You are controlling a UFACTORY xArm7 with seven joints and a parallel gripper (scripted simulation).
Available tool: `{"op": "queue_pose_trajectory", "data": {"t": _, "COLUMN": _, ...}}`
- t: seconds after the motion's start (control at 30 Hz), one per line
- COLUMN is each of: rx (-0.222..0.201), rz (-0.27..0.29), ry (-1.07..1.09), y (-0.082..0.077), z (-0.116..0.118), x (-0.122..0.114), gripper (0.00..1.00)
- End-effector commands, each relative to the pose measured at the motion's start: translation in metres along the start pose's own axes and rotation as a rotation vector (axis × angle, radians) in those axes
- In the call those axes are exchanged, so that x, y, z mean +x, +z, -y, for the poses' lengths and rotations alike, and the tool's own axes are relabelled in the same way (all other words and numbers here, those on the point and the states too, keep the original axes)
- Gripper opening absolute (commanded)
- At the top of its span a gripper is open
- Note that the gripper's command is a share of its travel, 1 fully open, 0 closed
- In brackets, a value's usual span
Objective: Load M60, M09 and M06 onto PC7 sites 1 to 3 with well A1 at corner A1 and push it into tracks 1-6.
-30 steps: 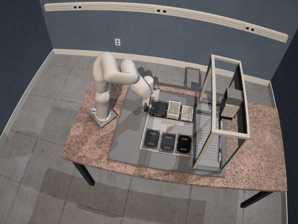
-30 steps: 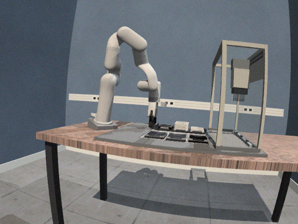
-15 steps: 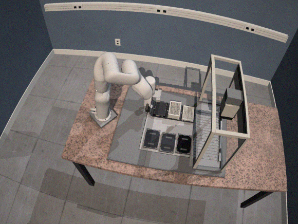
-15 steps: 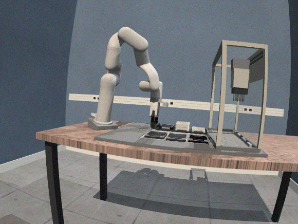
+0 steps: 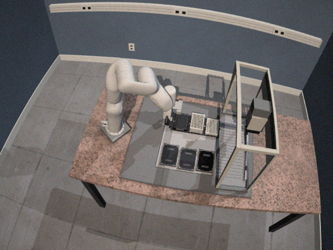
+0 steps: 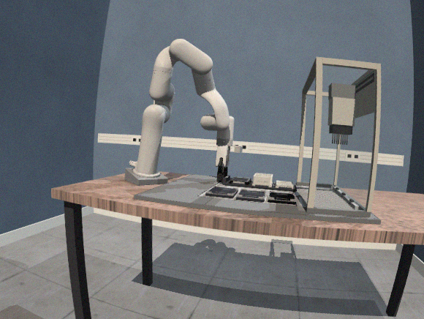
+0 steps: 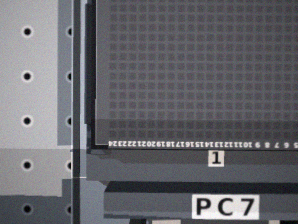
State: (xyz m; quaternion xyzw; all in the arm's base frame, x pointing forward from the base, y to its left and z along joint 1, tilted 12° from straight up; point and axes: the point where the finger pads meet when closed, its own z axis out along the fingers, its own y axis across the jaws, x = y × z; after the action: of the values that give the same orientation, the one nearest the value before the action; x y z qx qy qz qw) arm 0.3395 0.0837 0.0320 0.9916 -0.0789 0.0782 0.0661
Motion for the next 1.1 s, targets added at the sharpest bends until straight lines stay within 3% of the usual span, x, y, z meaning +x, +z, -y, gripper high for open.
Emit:
{"op": "queue_pose_trajectory", "data": {"t": 0.0, "rx": 0.001, "rz": -0.003, "ry": 0.000, "y": -0.001, "z": 0.001, "x": 0.005, "gripper": 0.82}}
{"op": "queue_pose_trajectory", "data": {"t": 1.07, "rx": 0.001, "rz": -0.003, "ry": 0.000, "y": -0.001, "z": 0.001, "x": 0.033, "gripper": 0.82}}
